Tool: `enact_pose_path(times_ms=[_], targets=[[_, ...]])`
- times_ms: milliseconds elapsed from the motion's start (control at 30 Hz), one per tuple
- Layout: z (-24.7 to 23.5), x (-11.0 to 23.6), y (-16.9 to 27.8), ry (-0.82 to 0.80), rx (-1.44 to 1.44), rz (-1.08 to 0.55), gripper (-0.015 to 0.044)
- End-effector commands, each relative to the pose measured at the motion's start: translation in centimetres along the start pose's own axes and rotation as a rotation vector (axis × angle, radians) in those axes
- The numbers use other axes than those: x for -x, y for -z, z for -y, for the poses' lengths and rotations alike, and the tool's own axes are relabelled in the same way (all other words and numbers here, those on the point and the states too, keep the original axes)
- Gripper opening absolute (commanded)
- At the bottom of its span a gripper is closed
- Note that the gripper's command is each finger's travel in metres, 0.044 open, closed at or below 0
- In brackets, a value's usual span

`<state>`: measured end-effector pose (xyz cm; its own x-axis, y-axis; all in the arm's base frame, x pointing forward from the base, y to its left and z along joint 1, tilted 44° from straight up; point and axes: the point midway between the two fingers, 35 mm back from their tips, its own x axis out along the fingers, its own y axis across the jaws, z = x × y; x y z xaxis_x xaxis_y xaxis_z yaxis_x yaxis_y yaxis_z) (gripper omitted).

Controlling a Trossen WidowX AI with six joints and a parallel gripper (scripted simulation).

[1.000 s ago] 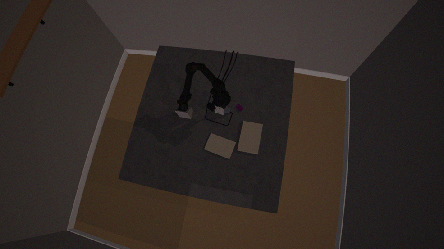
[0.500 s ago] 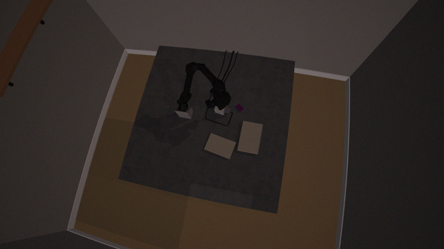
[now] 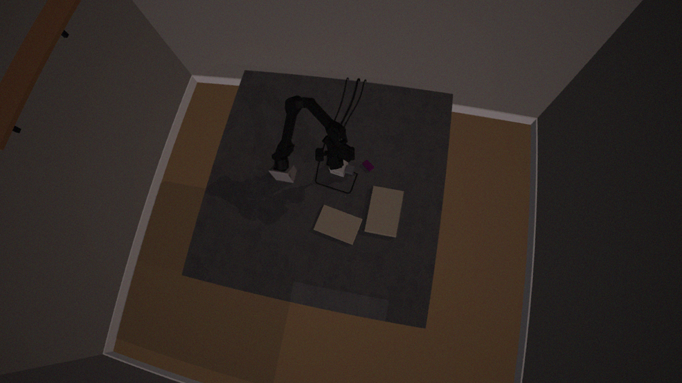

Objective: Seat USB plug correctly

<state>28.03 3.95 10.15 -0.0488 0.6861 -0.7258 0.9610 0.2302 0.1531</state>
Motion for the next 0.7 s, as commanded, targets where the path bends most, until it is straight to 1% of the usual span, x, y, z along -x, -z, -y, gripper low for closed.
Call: enact_pose_path(times_ms=[0,300,667], targets=[[-0.01,-0.01,-0.02,-0.001,-0.096,0.001,0.0000],[-0.01,-0.01,-0.02,-0.001,-0.314,0.001,0.0000],[-0.01,-0.01,-0.02,-0.001,-0.318,0.001,0.0000]])
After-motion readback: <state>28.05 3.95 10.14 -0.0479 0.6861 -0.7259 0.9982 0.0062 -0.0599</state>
